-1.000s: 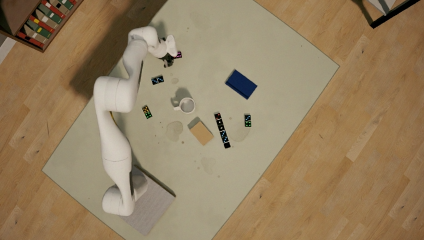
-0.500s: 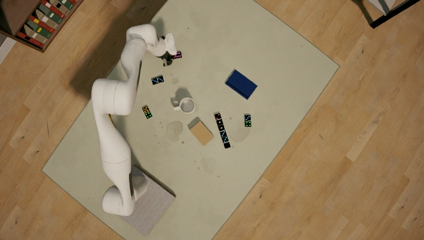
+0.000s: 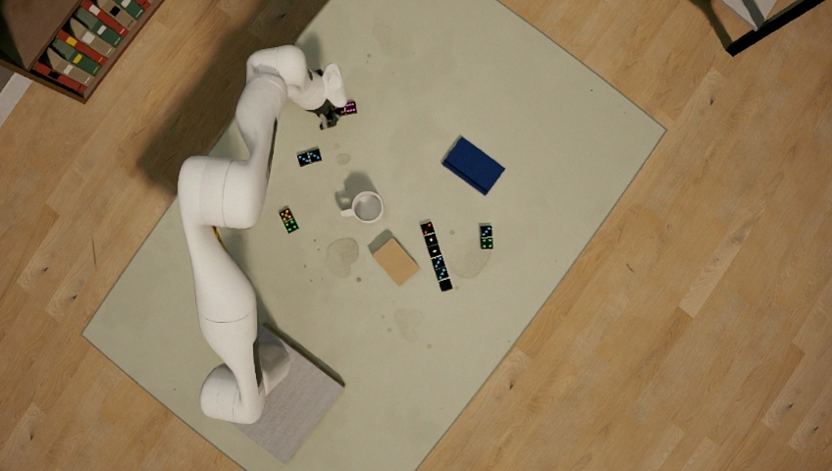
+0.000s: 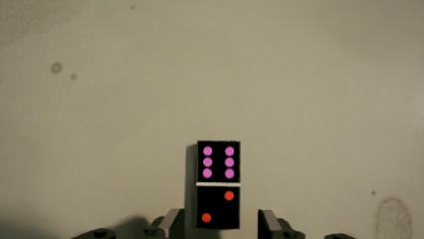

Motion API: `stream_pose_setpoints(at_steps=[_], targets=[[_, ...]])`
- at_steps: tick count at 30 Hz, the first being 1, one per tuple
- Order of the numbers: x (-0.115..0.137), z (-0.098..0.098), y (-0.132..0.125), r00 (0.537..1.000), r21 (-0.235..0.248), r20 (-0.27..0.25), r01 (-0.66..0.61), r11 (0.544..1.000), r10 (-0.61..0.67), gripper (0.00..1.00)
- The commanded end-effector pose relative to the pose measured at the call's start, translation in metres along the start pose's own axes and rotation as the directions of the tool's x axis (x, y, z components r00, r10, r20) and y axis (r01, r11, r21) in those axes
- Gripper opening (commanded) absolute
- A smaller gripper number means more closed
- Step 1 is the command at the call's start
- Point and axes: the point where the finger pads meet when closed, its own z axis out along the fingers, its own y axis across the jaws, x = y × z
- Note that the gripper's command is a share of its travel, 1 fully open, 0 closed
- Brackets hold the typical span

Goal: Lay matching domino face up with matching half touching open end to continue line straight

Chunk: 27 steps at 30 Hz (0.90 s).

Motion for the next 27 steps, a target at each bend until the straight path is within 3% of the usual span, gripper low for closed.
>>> stream_pose_setpoints(at_steps=[1, 27], targets=[[0.001, -0.002, -0.001, 1.0, 0.002, 0.0, 0.0, 1.0, 0.0, 0.49], [0.003, -0.018, -0.001, 0.997, 0.002, 0.075, 0.0, 1.0, 0.0, 0.49]])
